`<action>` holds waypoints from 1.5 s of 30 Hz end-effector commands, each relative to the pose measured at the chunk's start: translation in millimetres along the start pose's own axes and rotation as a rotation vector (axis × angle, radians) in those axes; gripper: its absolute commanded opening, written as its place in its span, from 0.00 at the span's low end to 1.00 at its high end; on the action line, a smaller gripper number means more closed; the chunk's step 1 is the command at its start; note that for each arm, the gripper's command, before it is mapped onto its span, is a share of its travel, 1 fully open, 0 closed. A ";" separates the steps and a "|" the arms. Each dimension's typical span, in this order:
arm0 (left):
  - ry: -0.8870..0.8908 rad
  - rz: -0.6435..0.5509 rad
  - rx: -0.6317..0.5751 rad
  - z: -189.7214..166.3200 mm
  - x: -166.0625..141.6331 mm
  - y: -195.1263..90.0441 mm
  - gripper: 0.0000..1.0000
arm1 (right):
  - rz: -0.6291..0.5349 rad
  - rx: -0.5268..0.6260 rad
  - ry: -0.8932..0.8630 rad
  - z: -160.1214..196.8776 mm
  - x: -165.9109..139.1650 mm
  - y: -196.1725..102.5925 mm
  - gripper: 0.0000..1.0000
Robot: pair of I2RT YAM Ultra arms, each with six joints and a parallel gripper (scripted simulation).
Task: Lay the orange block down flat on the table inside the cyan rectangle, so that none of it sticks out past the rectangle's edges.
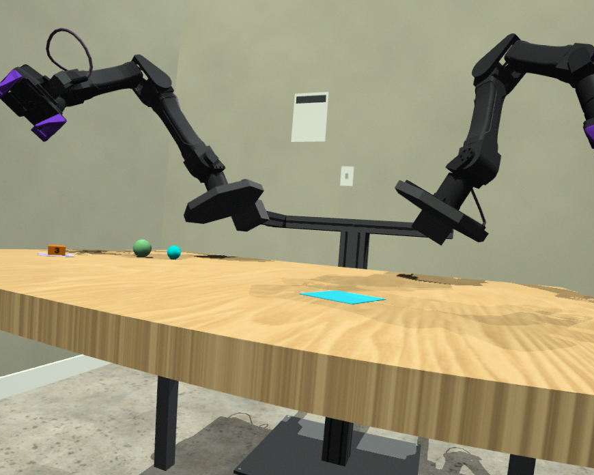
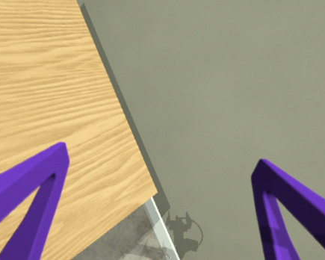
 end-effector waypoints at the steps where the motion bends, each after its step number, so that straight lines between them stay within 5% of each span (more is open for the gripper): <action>1: -0.001 -0.024 0.008 0.8 4.1 -1.9 1.00 | -0.001 -0.027 -0.010 -6.5 3.7 -2.4 1.00; 8: 0.104 -0.080 0.030 -22.5 -8.1 5.0 1.00 | 0.075 -0.183 0.126 -6.2 1.7 -4.8 1.00; 45: 1.107 -0.095 -0.249 -277.1 -177.8 74.5 1.00 | 0.598 -0.731 1.245 166.9 -17.6 19.9 1.00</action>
Point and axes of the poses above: on each arm, the point where the finger pads meet when closed, its own y axis out along the fingers, its own z axis across the jaws, x = y × z, the point moved 9 cm from there along -y, back along the fingers, and after that the axes turned 11 degrees about y, right-handed, at the moved point
